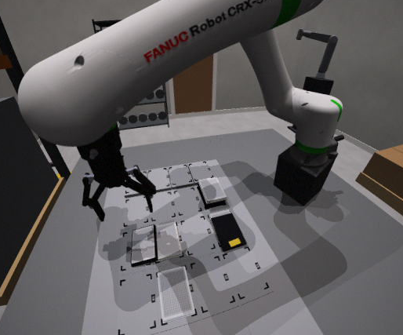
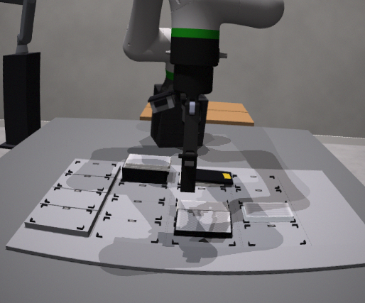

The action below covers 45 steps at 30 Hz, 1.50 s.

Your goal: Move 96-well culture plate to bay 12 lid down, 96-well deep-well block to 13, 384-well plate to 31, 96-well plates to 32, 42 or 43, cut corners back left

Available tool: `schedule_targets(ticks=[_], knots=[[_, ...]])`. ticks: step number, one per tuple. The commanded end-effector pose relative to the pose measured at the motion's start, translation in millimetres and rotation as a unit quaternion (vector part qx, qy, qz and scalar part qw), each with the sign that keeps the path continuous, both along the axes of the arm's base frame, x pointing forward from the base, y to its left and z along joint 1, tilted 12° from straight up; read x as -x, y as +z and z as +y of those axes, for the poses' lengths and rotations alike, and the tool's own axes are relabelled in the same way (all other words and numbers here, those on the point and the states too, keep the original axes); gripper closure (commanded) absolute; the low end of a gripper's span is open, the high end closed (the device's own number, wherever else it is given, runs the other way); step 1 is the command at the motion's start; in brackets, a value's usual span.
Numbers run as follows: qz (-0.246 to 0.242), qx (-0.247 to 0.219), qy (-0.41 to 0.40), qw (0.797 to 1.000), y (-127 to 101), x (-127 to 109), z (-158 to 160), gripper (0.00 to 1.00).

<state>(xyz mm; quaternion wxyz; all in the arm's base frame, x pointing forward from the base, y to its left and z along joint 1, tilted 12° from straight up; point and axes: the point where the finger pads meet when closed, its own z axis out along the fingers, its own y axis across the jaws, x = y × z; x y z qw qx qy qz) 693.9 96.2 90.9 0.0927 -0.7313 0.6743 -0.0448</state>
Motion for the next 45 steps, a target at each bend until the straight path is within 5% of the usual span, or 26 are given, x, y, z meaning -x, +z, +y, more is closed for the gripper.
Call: schedule_targets(ticks=[1,4,5,45], knots=[[-0.001,0.000,0.000,1.000,1.3,-0.5,-0.1,0.00],[-0.001,0.000,0.000,1.000,1.3,-0.5,-0.1,0.00],[-0.001,0.000,-0.001,1.000,0.0,3.2,0.5,0.30],[-0.001,0.000,-0.001,1.000,-45.2,134.2,21.1,0.30]])
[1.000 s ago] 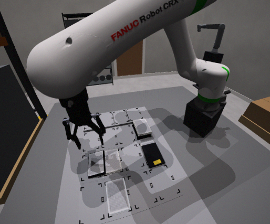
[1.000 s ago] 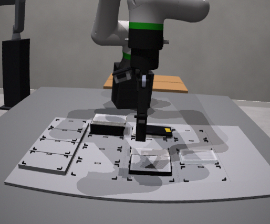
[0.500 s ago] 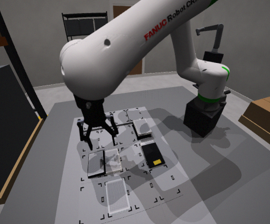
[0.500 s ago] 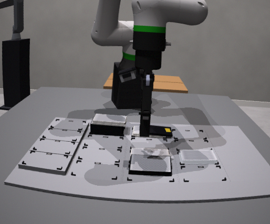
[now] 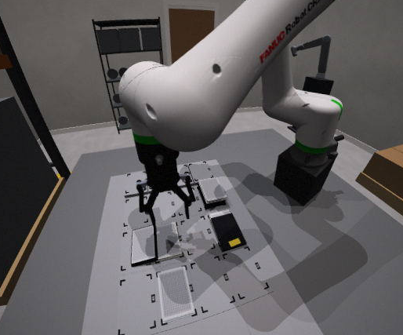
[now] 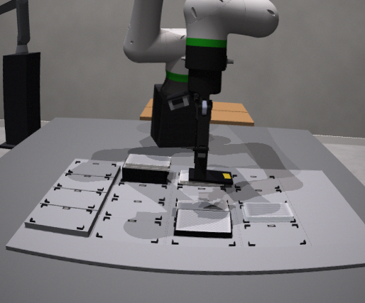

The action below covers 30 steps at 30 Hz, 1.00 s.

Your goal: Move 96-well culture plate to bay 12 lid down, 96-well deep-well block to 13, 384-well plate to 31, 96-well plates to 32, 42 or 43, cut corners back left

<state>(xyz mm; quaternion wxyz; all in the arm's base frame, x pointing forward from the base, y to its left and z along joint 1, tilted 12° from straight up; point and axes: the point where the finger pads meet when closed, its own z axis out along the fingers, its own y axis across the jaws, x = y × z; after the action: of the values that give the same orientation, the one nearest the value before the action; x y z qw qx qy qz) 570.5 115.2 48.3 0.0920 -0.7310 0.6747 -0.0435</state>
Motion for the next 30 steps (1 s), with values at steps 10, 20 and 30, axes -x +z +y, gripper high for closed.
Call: schedule_targets(ticks=[10,20,30], knots=[[-0.002,0.000,0.000,1.000,-14.2,44.6,7.3,0.30],[-0.002,0.000,0.000,1.000,-24.5,74.5,12.0,0.30],[-0.002,0.000,0.000,1.000,-37.3,112.0,17.9,0.30]])
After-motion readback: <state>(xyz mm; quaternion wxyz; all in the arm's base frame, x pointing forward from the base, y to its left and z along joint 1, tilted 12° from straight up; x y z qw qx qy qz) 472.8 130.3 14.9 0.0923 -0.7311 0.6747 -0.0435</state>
